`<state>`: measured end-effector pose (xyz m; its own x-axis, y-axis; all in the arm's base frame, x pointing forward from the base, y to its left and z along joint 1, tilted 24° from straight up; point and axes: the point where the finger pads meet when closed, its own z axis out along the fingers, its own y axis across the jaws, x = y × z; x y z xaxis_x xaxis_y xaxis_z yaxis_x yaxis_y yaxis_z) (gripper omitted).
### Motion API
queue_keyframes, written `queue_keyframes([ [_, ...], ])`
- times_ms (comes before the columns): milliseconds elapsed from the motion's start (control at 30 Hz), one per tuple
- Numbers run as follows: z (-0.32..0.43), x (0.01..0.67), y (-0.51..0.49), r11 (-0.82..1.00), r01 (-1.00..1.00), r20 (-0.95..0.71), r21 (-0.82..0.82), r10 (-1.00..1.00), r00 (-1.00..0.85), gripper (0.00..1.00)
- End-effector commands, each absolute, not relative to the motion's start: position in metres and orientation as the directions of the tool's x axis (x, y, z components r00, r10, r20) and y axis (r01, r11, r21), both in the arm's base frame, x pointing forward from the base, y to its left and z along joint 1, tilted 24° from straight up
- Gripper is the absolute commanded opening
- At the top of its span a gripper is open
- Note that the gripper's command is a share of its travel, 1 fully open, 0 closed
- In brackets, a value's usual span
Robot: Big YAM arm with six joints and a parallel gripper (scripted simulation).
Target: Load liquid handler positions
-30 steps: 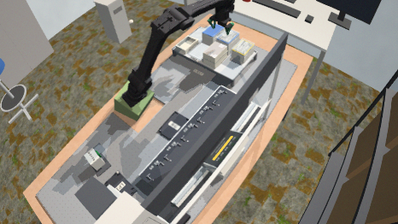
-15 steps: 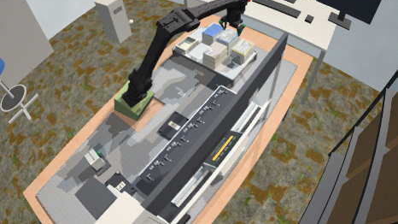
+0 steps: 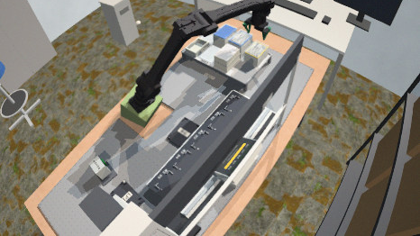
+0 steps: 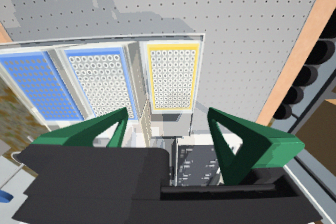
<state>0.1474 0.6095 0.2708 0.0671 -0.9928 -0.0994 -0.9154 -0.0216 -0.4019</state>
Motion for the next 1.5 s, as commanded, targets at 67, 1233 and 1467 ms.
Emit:
queue_keyframes([
  [67,0.296,0.154,0.617,-0.026,-0.911,-0.135,-0.411,-0.987,0.089,1.00],
  [1233,0.283,0.130,0.615,-0.033,-0.912,-0.131,-0.410,-0.987,0.095,1.00],
  [1467,0.282,0.107,0.611,-0.027,-0.912,-0.145,-0.410,-0.985,0.095,1.00],
])
